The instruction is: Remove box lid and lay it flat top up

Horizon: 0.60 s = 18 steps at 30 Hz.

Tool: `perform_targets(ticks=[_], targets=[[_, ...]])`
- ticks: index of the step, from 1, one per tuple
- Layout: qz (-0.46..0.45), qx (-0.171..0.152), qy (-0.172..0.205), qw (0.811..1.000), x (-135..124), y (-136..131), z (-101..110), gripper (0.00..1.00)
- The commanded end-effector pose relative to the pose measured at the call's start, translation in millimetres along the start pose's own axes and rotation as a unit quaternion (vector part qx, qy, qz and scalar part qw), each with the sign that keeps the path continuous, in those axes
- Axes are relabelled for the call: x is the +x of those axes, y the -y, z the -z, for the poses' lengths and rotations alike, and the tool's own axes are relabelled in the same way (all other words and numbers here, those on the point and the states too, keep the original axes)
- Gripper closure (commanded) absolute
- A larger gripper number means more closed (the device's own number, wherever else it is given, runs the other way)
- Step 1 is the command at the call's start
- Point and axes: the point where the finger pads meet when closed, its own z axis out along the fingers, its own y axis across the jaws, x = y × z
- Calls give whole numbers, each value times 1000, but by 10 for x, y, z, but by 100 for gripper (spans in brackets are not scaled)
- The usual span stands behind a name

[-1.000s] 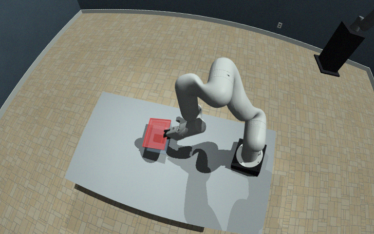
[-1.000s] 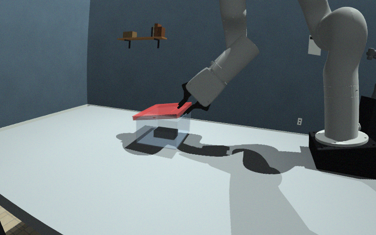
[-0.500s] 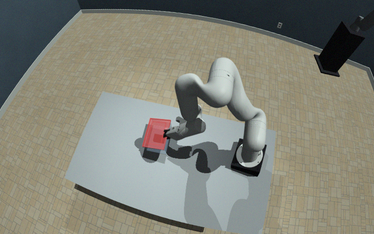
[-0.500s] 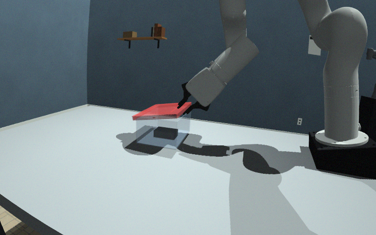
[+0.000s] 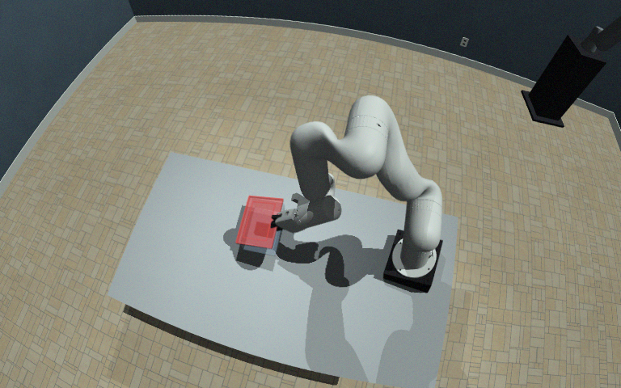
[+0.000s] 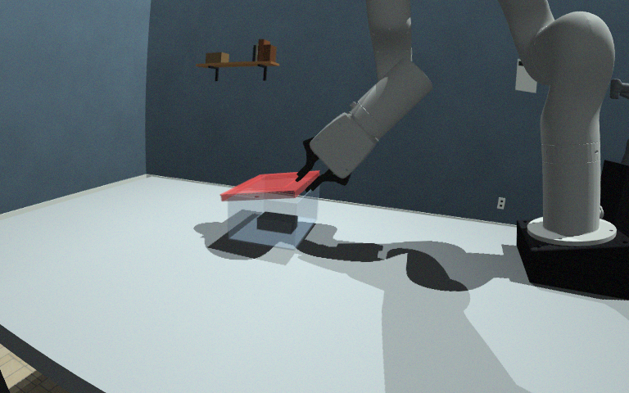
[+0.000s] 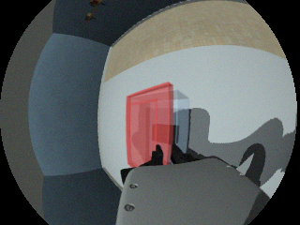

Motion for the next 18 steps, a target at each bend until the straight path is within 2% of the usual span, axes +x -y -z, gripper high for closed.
perform_targets(ticks=[1, 18], targets=[[0, 1, 0, 1000, 0, 9, -1, 100], [0, 1, 0, 1000, 0, 172, 121, 100]])
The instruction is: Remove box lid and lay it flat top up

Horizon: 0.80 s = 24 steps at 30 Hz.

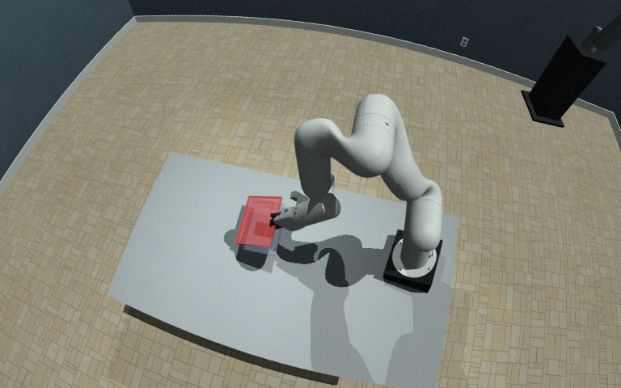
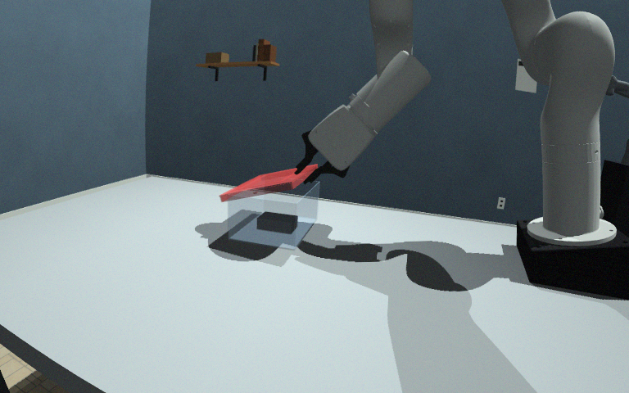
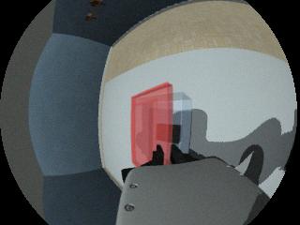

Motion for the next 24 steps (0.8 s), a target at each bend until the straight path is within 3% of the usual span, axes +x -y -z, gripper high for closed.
perform_targets(ticks=[1, 24], targets=[[0, 0, 0, 1000, 0, 44, 30, 100], [0, 0, 0, 1000, 0, 253, 145, 100]])
